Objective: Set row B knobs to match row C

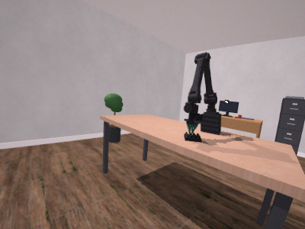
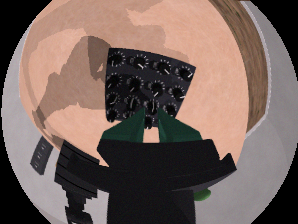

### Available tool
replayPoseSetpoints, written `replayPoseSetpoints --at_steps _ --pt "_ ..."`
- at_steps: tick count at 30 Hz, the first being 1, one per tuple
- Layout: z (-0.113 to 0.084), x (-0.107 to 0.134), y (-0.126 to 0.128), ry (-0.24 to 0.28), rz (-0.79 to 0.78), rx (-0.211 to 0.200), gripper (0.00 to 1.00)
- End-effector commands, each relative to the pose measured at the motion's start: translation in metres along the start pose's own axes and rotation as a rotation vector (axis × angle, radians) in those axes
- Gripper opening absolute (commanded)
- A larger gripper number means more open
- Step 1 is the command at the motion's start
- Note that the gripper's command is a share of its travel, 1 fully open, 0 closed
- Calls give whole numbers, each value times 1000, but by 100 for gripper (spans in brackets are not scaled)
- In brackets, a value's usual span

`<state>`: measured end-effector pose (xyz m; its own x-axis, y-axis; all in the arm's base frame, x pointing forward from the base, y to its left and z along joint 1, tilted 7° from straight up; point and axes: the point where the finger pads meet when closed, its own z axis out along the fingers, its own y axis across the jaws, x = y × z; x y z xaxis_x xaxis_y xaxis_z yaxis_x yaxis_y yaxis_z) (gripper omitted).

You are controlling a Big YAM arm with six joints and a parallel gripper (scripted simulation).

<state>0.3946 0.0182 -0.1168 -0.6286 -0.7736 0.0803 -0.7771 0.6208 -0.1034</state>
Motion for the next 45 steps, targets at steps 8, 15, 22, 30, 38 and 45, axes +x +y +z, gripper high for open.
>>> replayPoseSetpoints --at_steps 8,15,22,30,38,45 --pt "-39 -17 -12 -38 4 32 18" --pt "-52 -18 -13 -39 2 33 18" --pt "-42 -11 -7 -17 1 12 18" --pt "-42 -11 -7 -17 0 13 18" --pt "-42 -11 -7 -17 0 13 18" --pt "-42 -11 -7 -17 0 13 18"
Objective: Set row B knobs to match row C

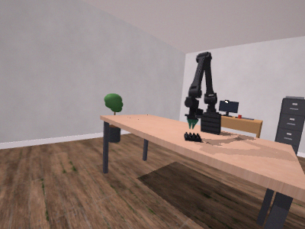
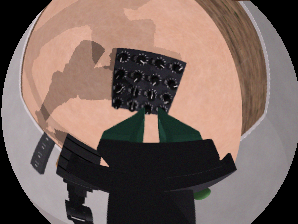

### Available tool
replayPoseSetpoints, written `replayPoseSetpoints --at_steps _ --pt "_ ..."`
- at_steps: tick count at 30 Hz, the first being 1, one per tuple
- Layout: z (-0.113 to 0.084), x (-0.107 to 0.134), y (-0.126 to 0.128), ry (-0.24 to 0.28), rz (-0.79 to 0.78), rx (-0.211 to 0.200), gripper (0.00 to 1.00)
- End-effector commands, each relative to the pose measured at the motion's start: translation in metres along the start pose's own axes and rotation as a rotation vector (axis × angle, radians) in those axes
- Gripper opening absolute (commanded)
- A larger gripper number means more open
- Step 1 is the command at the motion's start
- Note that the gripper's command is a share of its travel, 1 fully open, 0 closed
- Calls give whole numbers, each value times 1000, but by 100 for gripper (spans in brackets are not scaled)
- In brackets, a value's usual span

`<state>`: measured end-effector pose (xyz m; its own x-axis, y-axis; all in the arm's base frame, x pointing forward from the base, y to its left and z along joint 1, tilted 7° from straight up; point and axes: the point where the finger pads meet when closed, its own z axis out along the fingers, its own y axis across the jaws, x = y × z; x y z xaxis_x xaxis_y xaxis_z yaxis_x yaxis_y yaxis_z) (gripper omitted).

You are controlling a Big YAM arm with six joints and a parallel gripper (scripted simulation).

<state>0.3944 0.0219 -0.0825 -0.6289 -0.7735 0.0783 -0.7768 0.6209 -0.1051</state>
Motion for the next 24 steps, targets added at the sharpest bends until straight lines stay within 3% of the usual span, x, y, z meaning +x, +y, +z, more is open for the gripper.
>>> replayPoseSetpoints --at_steps 1,19,24 --pt "-7 -12 -6 -15 0 11 18" --pt "-7 -11 -6 -15 2 11 18" --pt "-12 -8 -5 -19 65 14 18"
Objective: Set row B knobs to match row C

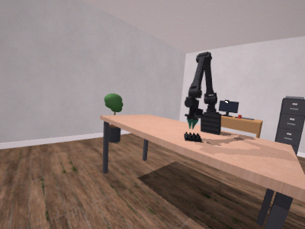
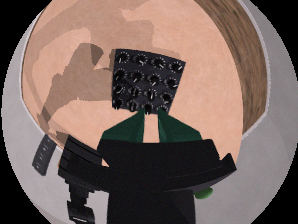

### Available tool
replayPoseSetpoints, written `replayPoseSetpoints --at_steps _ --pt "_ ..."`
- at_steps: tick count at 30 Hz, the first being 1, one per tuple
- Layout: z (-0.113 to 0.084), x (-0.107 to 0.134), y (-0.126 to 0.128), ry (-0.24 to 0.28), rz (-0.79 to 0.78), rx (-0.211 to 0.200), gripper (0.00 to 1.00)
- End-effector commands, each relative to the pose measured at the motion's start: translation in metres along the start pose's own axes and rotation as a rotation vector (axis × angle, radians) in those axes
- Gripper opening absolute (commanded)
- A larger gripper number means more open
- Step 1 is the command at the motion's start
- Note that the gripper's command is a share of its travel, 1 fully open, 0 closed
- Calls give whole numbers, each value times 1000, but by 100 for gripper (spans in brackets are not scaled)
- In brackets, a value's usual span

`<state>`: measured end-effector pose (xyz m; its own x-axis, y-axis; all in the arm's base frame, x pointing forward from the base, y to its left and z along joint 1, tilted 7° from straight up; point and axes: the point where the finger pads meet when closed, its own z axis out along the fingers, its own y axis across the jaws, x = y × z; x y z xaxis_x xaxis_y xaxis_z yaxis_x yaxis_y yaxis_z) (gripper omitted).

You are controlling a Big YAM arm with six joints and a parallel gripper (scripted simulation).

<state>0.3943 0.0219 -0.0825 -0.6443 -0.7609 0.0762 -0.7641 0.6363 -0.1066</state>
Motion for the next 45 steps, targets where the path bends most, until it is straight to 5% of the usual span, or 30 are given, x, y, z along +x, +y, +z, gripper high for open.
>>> replayPoseSetpoints --at_steps 1,45 --pt "-14 -6 -5 -22 76 16 18" --pt "-24 14 -5 -21 1171 5 18"
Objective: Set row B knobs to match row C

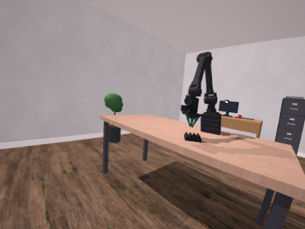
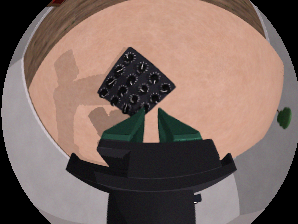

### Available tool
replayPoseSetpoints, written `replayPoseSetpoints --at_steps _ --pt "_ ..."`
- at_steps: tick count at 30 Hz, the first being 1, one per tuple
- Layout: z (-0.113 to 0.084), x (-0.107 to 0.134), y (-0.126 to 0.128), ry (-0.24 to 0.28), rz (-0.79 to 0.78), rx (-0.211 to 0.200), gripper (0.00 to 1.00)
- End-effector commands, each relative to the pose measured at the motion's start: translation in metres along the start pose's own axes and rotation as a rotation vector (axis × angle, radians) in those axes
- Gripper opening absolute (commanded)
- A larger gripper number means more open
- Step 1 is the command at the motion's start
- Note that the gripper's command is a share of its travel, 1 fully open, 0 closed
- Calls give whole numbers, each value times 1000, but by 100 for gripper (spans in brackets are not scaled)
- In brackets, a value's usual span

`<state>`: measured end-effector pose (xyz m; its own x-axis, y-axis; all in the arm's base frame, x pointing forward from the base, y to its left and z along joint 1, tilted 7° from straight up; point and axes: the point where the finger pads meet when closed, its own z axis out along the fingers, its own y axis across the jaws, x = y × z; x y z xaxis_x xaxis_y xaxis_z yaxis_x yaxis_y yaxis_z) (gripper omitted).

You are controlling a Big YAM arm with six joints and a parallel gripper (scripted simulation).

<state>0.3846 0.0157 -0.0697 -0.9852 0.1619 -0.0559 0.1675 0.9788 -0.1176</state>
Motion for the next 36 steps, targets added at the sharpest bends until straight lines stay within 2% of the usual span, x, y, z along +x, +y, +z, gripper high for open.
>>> replayPoseSetpoints --at_steps 1,11,13,14,26,36 --pt "-12 -5 -5 -17 156 -3 18" --pt "-15 -4 -7 -19 402 -6 18" --pt "-15 -4 -7 -19 402 -6 18" --pt "-15 -3 -8 -18 464 -6 18" --pt "-18 0 -10 -16 754 -8 18" --pt "-16 0 -10 -12 790 -5 18"
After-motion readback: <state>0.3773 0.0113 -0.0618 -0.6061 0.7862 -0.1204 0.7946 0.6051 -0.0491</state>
